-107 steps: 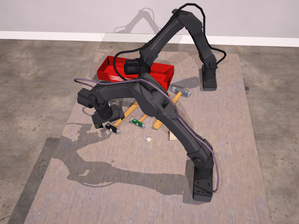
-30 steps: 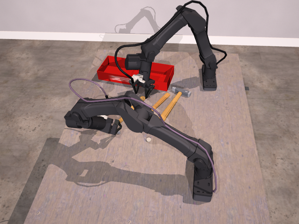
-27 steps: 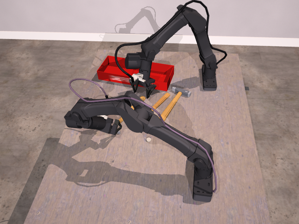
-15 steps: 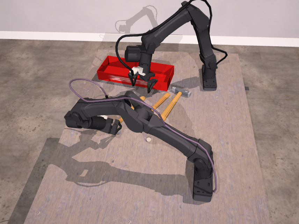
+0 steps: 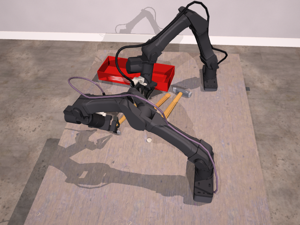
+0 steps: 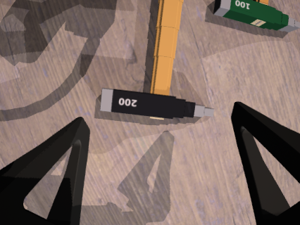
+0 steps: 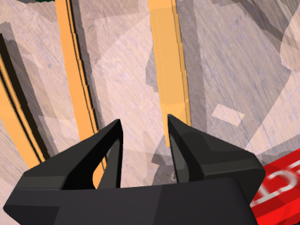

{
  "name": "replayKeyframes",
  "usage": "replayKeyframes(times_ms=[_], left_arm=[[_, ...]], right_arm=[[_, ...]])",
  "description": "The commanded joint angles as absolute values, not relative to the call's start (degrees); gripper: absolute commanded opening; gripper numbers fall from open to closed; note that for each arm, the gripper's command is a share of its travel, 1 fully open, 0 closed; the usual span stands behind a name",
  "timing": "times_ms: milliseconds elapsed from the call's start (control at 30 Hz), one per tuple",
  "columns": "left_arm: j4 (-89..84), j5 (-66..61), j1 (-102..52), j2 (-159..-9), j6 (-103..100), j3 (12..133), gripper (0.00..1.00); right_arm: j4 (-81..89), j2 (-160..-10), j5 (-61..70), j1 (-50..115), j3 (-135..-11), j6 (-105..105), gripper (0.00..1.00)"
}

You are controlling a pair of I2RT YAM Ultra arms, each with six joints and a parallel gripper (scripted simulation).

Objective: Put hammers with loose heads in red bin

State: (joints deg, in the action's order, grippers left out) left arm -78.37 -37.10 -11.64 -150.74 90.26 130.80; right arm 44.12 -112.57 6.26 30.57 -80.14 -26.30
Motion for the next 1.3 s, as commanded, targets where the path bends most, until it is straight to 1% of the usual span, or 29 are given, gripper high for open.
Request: replayKeyframes(times_ms=[0, 133, 200, 267, 500, 700, 767, 967, 1267], left_arm=[[-73.96, -33.61, -13.71, -143.56, 78.67, 127.29, 1.00], [-68.89, -30.64, -15.17, -135.79, 70.79, 120.56, 1.00], [-68.89, -30.64, -15.17, -135.79, 70.79, 120.56, 1.00], [-65.13, -28.51, -16.00, -128.35, 65.58, 114.90, 1.00], [-55.84, -23.81, -18.12, -111.61, 52.00, 99.91, 1.00], [-47.65, -19.49, -19.73, -97.76, 40.12, 89.53, 1.00], [-47.65, -19.49, -19.73, -97.76, 40.12, 89.53, 1.00], [-37.89, -14.32, -22.04, -82.67, 25.32, 77.04, 1.00], [-26.70, -8.90, -35.76, -62.51, 5.49, 58.02, 1.00]], right_arm=[[41.24, -114.78, 5.14, 35.25, -82.71, -19.57, 0.37], [40.71, -116.87, 4.45, 38.20, -84.17, -17.56, 0.37], [40.71, -116.87, 4.45, 38.20, -84.17, -17.56, 0.37], [40.54, -117.60, 4.14, 39.30, -84.68, -16.65, 0.37], [40.17, -118.83, 3.76, 41.48, -85.37, -15.39, 0.37], [40.56, -119.09, 3.87, 41.77, -85.58, -15.33, 0.37], [40.56, -119.09, 3.87, 41.77, -85.58, -15.33, 0.37], [40.57, -118.95, 4.02, 41.76, -85.59, -15.33, 0.37], [40.57, -118.95, 4.02, 41.77, -85.59, -15.35, 0.37]])
